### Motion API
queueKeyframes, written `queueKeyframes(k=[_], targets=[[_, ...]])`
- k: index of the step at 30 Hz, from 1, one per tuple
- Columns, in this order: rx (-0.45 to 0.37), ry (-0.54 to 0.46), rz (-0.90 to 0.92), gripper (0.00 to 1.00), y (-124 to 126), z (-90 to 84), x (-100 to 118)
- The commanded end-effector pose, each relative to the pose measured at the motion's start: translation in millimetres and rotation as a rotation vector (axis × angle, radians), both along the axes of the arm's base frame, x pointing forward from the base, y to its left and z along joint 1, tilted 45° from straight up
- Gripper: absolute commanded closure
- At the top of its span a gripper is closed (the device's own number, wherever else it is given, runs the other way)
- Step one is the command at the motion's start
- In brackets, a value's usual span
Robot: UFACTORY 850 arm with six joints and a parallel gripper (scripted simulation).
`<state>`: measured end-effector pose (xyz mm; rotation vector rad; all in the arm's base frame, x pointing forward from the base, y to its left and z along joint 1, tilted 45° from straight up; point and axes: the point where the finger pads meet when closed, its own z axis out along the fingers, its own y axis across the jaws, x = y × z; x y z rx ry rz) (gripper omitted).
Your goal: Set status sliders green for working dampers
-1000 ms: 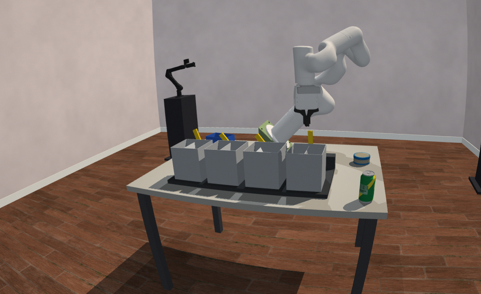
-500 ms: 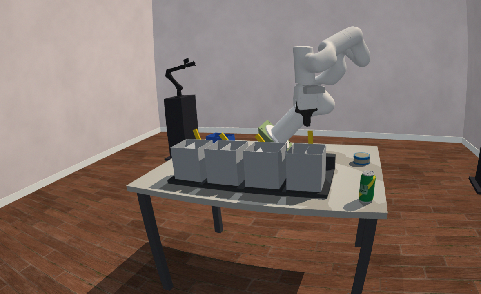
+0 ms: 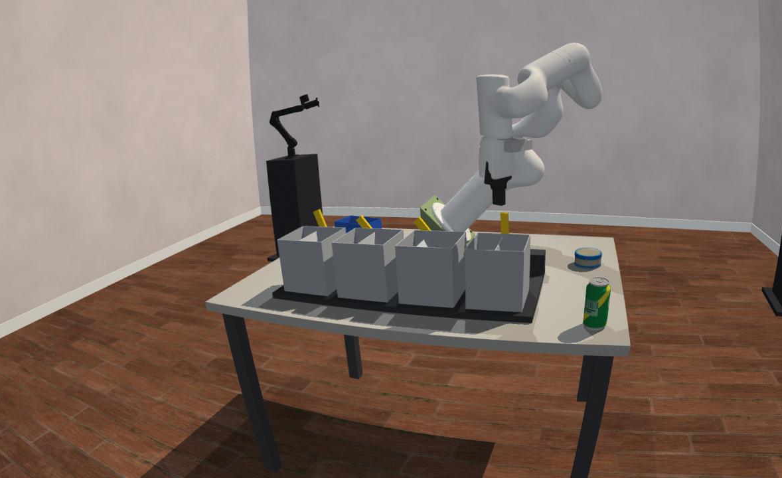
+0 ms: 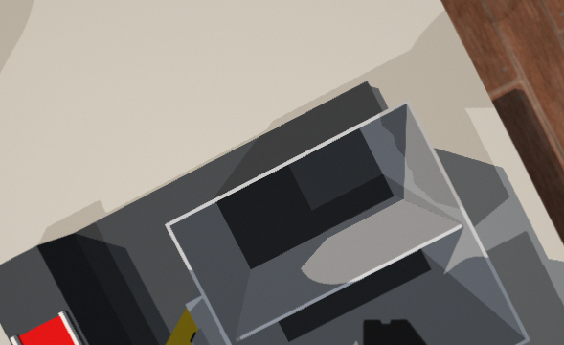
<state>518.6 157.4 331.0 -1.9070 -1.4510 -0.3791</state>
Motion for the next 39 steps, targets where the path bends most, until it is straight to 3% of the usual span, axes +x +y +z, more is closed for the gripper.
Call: queueKeyframes(k=[1,12,20,22,29,31,32,39], targets=[[0.037,-0.117,0.115,1.00,0,0.7,1],[0.085,-0.306,0.311,1.00,0,0.9,1],[0.089,-0.321,0.327,1.00,-2,-0.7,2],[0.083,-0.321,0.326,1.00,-29,-27.0,15],[0.079,-0.321,0.326,1.00,-57,-55.1,25],[0.079,-0.321,0.326,1.00,-57,-55.1,25],[0.077,-0.321,0.326,1.00,-72,-69.5,29],[0.077,-0.321,0.326,1.00,-104,-101.6,36]])
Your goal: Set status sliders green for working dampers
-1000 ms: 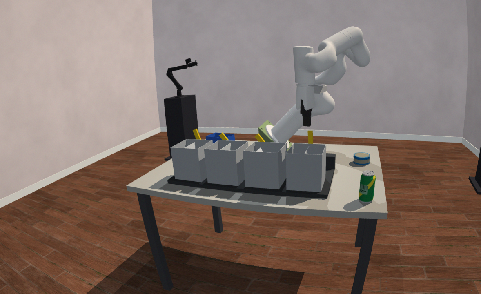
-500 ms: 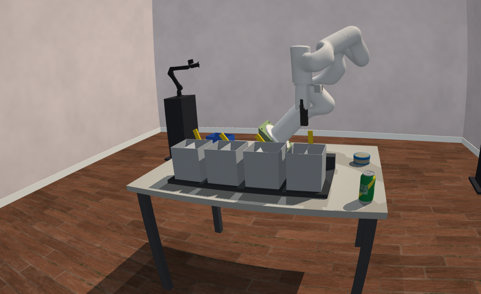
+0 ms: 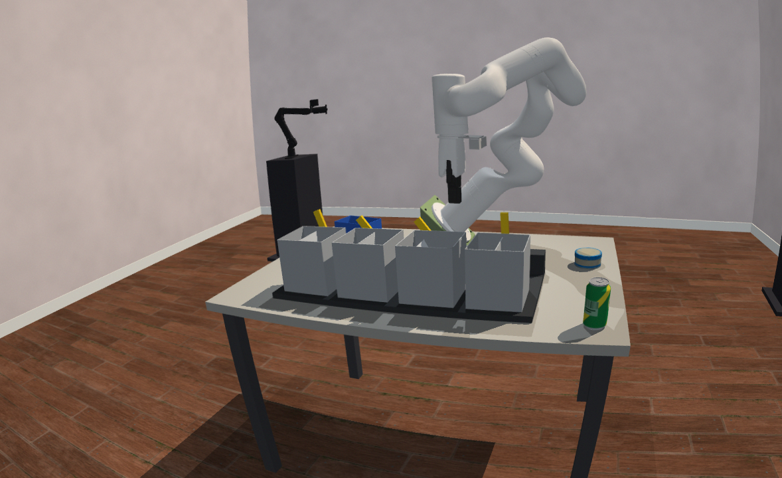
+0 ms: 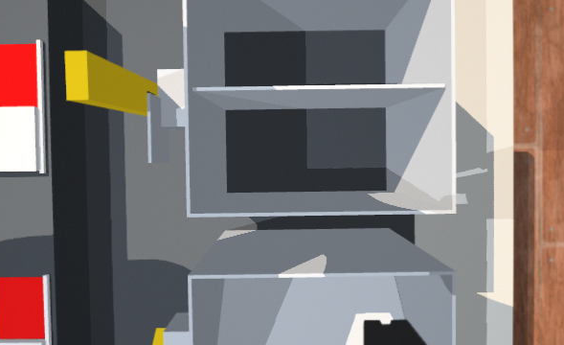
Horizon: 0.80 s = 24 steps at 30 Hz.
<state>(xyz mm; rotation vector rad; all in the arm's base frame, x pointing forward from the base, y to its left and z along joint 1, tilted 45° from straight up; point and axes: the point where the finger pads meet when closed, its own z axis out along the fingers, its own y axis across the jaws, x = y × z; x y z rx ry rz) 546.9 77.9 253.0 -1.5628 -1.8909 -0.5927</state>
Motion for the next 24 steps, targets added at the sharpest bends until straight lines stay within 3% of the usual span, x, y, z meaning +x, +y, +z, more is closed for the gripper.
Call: queueKeyframes(k=[1,7,9,10,19,24], targets=[[0.000,-0.002,0.001,1.00,-30,-28.6,8],[0.002,-0.002,0.001,1.00,-59,-58.9,10],[0.002,-0.002,0.001,1.00,-59,-58.9,10],[0.004,-0.001,0.002,1.00,-74,-74.0,10],[0.011,-0.001,0.004,1.00,-114,-117.2,6],[0.011,-0.001,0.004,1.00,-115,-118.0,6]])
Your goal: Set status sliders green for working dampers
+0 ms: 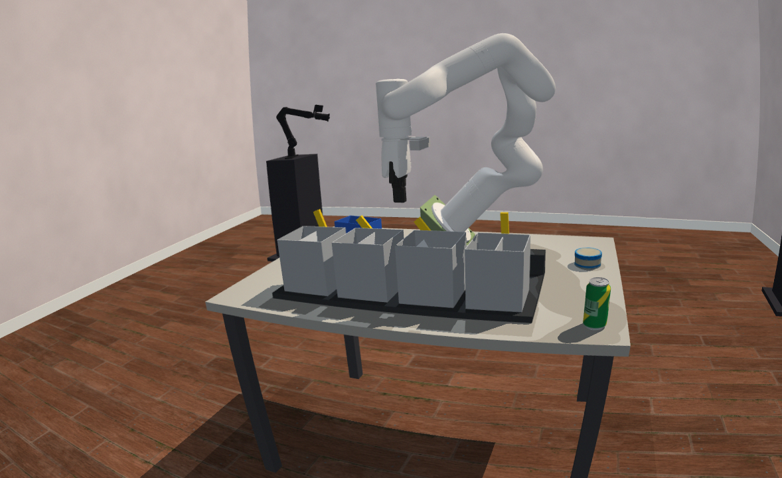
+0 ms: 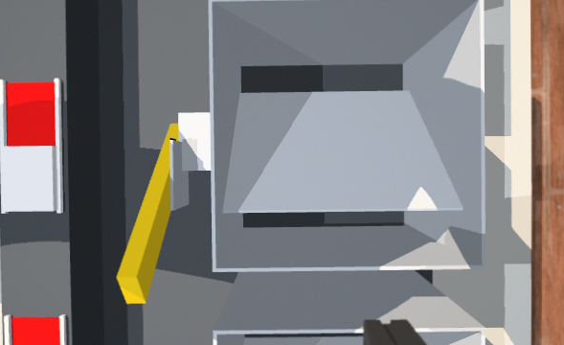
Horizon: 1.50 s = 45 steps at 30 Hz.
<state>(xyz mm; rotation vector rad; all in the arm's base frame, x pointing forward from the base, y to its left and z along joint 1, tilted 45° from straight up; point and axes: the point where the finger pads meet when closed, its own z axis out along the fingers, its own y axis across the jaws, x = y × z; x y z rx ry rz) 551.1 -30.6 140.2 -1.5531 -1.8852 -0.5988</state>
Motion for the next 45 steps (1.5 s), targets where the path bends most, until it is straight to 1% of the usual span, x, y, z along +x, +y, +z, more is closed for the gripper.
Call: queueKeyframes(k=[1,31,32,33,34,36,37,45], targets=[[0.001,-0.003,0.001,1.00,-6,-5.1,2],[0.001,-0.003,0.001,1.00,-1,-11.0,0],[0.001,-0.003,0.001,1.00,-2,-10.9,-5],[0.001,-0.003,0.001,1.00,-4,-10.5,-15],[0.001,-0.003,0.002,1.00,-7,-10.0,-32],[0.001,-0.003,0.002,1.00,-7,-10.0,-32],[0.001,-0.002,0.002,1.00,-10,-9.3,-51],[0.002,-0.003,0.002,1.00,-21,-7.5,-101]])
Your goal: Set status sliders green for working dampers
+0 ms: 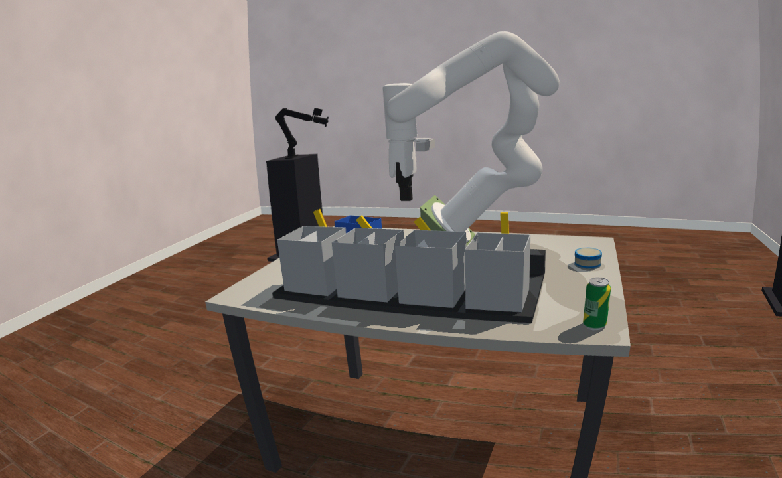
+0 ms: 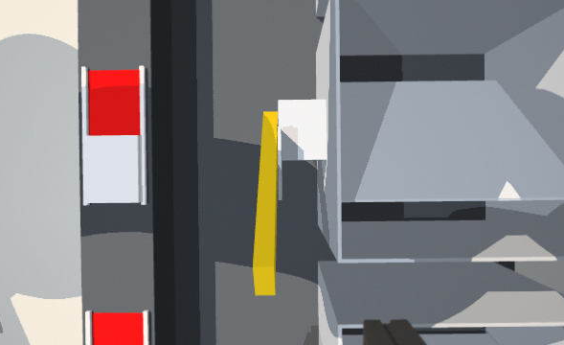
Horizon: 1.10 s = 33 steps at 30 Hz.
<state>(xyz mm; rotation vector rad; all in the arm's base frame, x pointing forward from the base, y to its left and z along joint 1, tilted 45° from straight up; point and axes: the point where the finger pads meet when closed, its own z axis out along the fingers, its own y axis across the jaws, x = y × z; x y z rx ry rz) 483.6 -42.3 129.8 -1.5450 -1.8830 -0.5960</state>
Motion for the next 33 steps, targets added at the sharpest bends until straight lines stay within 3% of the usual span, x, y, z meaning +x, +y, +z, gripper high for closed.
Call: queueKeyframes(k=[1,6,8,9,19,33], targets=[[-0.003,-0.007,-0.004,1.00,-10,3.2,-40],[-0.003,-0.007,-0.004,1.00,-17,4.4,-73],[-0.003,-0.007,-0.004,1.00,-17,4.4,-73],[-0.002,-0.007,-0.004,1.00,-21,5.1,-93],[-0.004,-0.007,-0.004,1.00,-36,7.5,-155],[-0.004,-0.007,-0.004,1.00,-33,4.0,-159]])
